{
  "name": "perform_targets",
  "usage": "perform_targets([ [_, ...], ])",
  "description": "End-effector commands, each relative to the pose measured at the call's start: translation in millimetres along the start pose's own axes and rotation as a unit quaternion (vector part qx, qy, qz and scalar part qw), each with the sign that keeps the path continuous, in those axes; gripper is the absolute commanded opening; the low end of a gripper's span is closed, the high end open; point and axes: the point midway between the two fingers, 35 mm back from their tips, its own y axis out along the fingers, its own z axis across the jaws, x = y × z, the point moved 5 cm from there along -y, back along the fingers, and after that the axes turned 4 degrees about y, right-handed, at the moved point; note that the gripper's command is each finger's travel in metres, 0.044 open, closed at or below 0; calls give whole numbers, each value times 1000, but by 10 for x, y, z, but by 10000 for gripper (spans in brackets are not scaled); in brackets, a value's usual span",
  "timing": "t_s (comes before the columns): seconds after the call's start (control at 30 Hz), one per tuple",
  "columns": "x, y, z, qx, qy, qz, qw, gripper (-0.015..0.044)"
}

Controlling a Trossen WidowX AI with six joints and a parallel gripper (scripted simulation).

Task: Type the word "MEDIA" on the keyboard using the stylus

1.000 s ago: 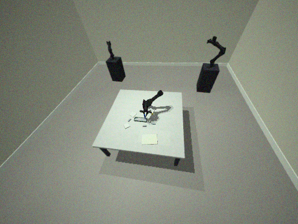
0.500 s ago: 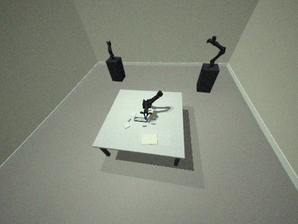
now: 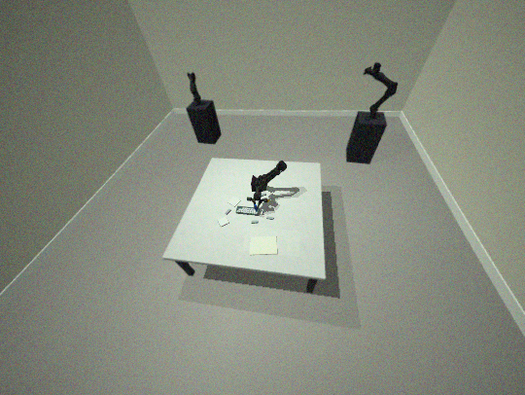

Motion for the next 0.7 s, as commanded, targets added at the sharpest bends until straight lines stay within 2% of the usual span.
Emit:
perform_targets([
  [0.0, -26, 13, -11, -2, 3, -1, 1000, 81],
  [0.67, -104, 57, -17, -2, 3, -1, 1000, 81],
])
